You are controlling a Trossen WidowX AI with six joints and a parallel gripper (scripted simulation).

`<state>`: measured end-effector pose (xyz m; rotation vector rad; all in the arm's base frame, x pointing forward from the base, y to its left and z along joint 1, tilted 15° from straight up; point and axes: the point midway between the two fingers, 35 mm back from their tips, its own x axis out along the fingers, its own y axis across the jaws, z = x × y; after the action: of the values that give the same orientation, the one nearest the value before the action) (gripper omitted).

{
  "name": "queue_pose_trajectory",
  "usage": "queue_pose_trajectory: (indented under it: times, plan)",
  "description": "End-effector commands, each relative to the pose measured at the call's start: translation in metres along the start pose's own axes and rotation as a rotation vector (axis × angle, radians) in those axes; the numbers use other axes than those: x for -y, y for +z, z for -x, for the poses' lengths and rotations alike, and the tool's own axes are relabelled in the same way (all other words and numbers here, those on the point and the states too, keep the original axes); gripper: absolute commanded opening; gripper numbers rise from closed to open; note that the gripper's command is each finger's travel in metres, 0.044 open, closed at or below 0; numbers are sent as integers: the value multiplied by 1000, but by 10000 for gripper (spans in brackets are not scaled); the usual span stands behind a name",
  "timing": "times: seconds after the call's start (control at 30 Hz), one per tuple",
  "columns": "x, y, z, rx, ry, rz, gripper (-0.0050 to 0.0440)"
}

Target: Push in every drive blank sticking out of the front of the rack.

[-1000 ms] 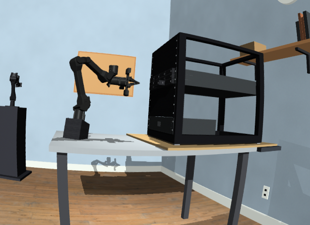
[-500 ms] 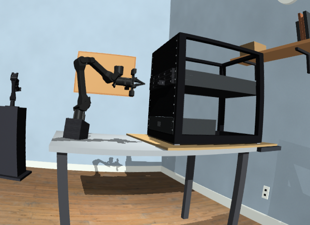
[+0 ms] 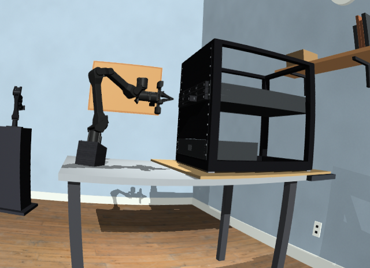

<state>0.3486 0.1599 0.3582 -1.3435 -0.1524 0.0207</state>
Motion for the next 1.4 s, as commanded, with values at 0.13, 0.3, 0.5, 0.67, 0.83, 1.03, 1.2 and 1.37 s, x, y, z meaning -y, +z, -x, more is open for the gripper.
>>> queue_pose_trajectory:
  times: [0.13,0.3,0.5,0.67,0.83,1.03,1.2,1.37]
  plan:
    - [15,2,-2,3,-19,-13,-50]
    - [15,2,-2,3,-19,-13,-50]
    - [15,2,-2,3,-19,-13,-50]
    - [15,2,-5,3,-19,-13,-50]
    - [14,2,-12,3,-19,-13,-50]
    - [14,2,-12,3,-19,-13,-50]
    - [15,2,-13,3,-19,-13,-50]
    - [16,2,-22,3,-19,-13,-50]
